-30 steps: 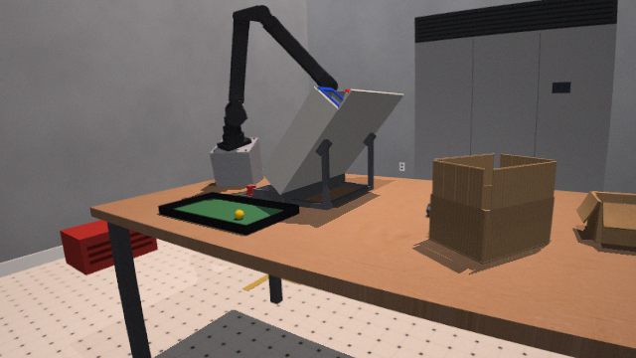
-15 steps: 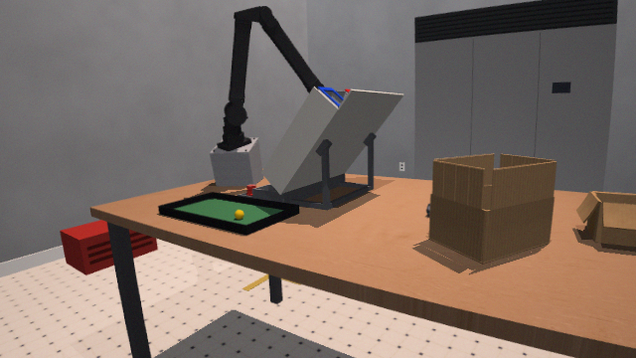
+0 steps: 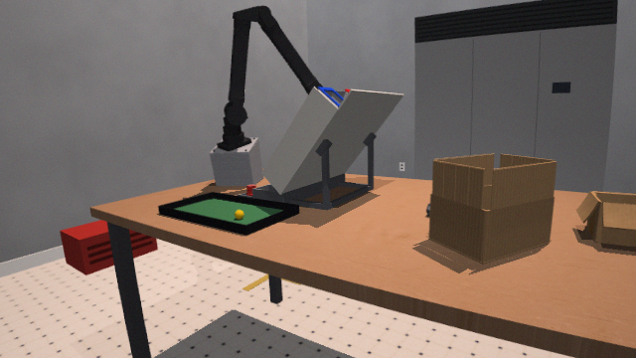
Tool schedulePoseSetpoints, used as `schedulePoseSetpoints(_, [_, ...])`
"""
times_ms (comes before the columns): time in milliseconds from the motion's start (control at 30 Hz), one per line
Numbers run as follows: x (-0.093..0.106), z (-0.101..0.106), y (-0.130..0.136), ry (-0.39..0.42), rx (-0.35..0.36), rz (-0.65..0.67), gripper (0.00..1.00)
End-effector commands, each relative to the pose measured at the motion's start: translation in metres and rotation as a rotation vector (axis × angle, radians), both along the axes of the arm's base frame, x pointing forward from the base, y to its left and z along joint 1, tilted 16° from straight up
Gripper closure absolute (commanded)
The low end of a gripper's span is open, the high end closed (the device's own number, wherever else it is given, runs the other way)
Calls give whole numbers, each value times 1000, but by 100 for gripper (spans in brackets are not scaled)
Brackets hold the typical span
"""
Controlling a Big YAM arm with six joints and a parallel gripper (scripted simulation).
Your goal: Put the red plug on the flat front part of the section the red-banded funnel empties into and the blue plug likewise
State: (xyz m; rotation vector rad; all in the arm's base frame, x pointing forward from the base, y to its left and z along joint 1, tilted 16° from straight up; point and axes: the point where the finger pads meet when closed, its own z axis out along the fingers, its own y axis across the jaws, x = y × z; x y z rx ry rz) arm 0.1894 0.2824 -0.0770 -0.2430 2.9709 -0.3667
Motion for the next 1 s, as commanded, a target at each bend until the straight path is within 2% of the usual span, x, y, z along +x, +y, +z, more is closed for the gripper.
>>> schedulePoseSetpoints(0, [9,10,0,-19,35,-2,100])
schedulePoseSetpoints(133, [10,11,-5,-19,35,-2,100])
schedulePoseSetpoints(333, [14,17,-31,-20,33,-2,100])
schedulePoseSetpoints(633, [22,31,-94,-20,31,-2,100])
schedulePoseSetpoints(700, [22,31,-94,-20,31,-2,100])
schedulePoseSetpoints(967, [27,45,-155,-12,21,-2,100])
